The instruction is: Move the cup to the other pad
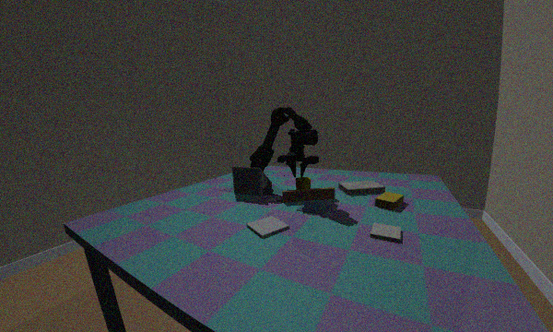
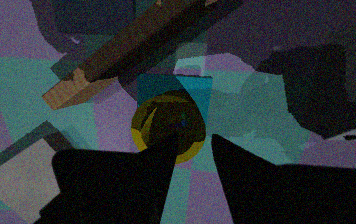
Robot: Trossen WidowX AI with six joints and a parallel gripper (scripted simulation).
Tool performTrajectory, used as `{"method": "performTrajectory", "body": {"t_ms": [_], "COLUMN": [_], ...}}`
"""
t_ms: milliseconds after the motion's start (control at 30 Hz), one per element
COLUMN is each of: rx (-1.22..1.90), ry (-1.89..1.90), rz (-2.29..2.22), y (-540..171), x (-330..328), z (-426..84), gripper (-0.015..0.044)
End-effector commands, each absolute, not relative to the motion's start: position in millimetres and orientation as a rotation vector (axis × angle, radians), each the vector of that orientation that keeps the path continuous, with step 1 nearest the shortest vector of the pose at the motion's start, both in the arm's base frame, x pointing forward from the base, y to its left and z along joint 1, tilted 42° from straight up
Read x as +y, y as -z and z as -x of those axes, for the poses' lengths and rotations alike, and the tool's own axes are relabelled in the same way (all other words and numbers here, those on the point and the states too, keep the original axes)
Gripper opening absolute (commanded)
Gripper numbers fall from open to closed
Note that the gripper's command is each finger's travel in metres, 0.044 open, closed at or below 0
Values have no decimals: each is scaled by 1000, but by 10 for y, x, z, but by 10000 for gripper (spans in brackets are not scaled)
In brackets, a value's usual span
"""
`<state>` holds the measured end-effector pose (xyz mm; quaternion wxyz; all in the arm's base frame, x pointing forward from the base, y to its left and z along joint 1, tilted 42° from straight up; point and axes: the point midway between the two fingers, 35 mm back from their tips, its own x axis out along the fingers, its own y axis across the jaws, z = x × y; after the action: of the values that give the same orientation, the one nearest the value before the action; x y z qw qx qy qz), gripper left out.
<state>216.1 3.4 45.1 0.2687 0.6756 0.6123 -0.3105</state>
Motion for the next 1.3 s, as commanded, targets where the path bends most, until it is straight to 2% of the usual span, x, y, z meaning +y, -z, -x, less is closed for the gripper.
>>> {"method": "performTrajectory", "body": {"t_ms": [0, 267, 633, 1267], "rx": [1646, 1647, 1650, 1647], "ry": [838, 837, 837, 839], "rz": [-1819, -1821, -1824, -1819], "y": [-506, -582, -571, -1035], "x": [-24, -72, -64, -461], "z": [-2160, -2149, -2155, -2145], "gripper": [147, 147, 435, 440]}}
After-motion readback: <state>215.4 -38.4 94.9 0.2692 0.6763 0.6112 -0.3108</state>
